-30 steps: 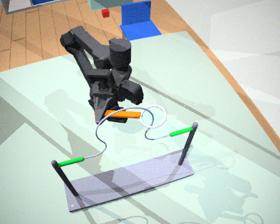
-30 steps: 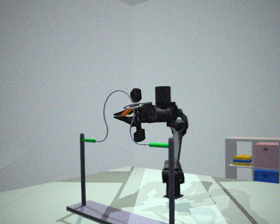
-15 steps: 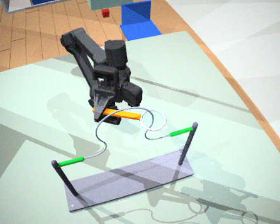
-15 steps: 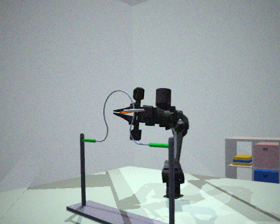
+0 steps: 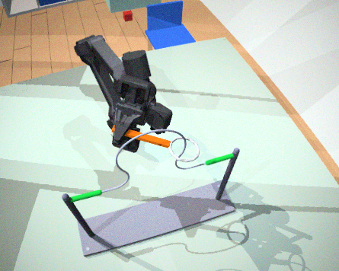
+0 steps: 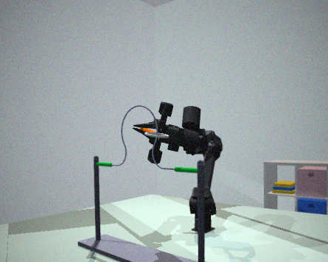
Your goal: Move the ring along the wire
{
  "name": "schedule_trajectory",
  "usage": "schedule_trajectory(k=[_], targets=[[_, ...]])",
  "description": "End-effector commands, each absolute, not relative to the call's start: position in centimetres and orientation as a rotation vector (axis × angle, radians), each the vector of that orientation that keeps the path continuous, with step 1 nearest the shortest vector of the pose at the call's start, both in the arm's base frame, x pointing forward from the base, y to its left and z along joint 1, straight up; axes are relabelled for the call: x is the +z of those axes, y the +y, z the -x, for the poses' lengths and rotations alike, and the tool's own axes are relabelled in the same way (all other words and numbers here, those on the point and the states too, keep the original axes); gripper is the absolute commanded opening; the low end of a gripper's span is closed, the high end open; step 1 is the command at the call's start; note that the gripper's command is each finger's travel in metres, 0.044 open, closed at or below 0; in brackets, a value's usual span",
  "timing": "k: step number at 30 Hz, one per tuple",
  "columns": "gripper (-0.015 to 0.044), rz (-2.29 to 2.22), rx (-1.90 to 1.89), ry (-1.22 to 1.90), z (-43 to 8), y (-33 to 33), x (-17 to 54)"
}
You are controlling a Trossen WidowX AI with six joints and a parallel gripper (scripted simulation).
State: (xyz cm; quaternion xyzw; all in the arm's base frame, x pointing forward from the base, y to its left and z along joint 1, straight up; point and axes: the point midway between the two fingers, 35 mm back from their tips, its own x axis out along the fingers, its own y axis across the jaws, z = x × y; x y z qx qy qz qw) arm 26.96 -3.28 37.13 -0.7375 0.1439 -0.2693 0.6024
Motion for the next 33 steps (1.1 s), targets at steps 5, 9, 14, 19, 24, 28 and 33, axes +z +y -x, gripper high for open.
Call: schedule_trajectory(k=[5, 9, 14, 19, 24, 28, 33], targets=[[-0.015, 1.817, -0.651, 0.306, -27.0, -3.2, 37.5], [-0.015, 1.864, -0.663, 0.294, -27.0, -3.2, 37.6], [-0.015, 1.895, -0.672, 0.286, -27.0, -3.3, 37.4], [-0.015, 1.904, -0.674, 0.284, -27.0, -3.5, 37.1], [-0.015, 1.883, -0.669, 0.289, -27.0, -3.8, 36.4], [-0.015, 1.845, -0.66, 0.299, -27.0, -4.1, 35.7], [-0.015, 1.785, -0.645, 0.314, -27.0, -4.5, 34.6]])
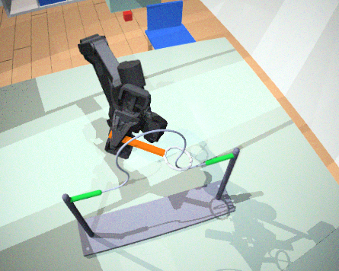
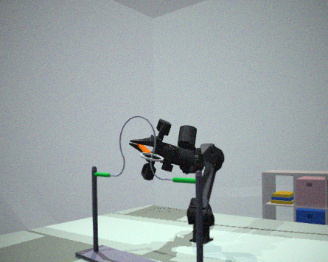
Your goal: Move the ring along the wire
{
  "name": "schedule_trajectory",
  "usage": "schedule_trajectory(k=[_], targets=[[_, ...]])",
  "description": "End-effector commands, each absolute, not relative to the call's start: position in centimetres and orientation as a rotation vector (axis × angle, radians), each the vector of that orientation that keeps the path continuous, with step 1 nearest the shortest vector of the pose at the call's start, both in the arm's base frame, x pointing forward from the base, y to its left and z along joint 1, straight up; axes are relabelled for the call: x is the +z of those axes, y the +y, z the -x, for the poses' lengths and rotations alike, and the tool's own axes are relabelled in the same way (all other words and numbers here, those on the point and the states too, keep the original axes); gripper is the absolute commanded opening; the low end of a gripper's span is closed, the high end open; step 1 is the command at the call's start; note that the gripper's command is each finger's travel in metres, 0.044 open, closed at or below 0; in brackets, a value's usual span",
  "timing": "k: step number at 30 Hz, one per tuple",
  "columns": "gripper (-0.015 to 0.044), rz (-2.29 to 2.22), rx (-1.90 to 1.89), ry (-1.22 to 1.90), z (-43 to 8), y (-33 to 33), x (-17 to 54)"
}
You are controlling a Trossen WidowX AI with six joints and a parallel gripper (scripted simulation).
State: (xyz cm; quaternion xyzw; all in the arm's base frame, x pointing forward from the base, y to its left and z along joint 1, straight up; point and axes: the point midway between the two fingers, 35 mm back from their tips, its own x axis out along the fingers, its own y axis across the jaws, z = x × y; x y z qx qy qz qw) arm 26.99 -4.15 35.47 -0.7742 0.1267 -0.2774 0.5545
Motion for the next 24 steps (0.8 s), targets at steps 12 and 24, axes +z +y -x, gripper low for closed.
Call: schedule_trajectory(k=[12, 24], targets=[[-0.015, 1.54, -0.582, 0.371, -27.0, -5.0, 30.6], [-0.015, 1.273, -0.501, 0.41, -27.3, -4.5, 26.3]])
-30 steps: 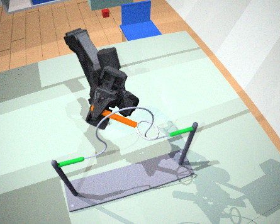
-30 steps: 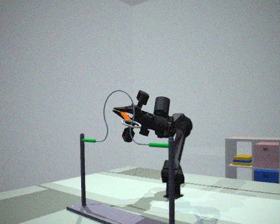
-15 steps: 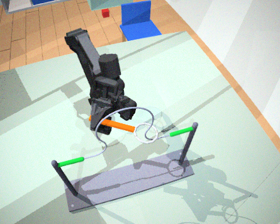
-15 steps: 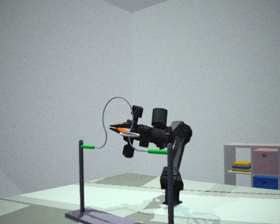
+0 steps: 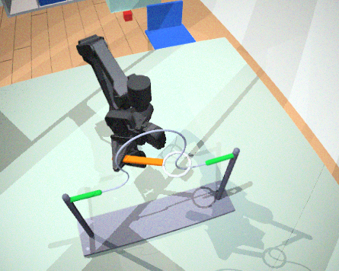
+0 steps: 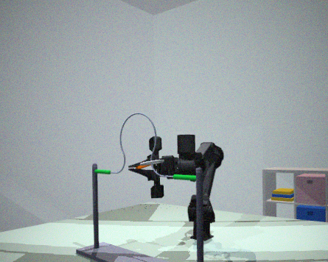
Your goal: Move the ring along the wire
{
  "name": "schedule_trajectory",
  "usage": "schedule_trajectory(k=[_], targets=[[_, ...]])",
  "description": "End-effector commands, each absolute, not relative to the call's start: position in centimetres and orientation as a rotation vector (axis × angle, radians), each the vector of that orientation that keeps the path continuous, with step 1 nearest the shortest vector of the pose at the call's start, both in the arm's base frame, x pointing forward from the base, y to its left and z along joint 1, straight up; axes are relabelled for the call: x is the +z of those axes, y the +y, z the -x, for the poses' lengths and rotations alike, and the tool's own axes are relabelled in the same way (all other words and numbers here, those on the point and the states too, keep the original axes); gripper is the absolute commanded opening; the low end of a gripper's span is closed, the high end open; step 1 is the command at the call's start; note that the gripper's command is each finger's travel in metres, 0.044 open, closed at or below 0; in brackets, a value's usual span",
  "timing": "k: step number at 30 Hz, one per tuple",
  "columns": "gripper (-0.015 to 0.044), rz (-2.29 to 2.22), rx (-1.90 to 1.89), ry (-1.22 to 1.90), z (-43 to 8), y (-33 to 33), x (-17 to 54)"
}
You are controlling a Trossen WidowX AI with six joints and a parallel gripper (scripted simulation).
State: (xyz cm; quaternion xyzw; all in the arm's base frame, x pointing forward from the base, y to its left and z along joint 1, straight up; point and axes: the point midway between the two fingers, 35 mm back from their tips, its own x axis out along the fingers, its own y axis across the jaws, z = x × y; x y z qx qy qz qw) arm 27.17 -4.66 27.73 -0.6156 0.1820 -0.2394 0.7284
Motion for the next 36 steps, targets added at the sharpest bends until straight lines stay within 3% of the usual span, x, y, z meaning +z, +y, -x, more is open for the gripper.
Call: schedule_trajectory(k=[1, 36], targets=[[-0.015, 1.251, -0.487, 0.402, -27.4, -4.5, 26.0], [-0.015, 0.425, -0.251, 0.45, -28.5, 3.8, 16.1]])
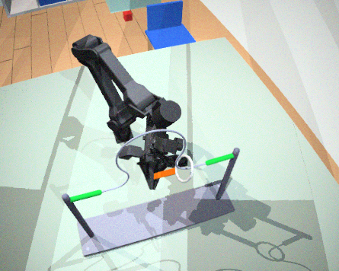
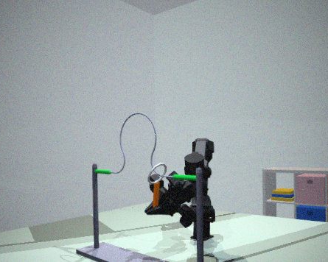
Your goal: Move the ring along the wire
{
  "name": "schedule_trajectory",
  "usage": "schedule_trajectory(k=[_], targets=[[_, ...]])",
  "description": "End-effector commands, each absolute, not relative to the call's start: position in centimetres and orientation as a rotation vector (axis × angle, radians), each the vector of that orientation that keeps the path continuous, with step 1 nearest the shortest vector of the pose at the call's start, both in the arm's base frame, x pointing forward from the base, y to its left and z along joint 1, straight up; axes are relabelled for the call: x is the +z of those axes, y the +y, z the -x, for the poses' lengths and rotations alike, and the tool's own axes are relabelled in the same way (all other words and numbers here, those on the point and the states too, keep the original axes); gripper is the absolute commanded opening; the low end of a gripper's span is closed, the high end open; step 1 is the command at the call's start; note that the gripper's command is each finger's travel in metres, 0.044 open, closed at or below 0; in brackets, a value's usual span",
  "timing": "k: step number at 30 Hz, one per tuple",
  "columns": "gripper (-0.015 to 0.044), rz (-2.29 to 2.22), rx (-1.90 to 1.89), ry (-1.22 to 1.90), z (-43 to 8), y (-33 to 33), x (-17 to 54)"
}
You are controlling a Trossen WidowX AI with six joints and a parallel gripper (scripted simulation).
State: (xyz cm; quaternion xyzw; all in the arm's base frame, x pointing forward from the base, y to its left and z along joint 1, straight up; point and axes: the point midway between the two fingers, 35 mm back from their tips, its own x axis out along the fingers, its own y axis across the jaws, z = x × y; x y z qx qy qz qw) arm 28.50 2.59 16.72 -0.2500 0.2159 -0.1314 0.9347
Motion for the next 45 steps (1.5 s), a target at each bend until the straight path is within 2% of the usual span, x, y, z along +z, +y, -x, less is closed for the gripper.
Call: schedule_trajectory(k=[1, 23, 45], targets=[[-0.015, 0.403, -0.245, 0.451, -28.5, 4.1, 16.0], [-0.015, 0.053, -0.157, 0.472, -28.7, 10.5, 14.7], [-0.015, 0.0, -0.145, 0.471, -28.8, 13.4, 14.7]])
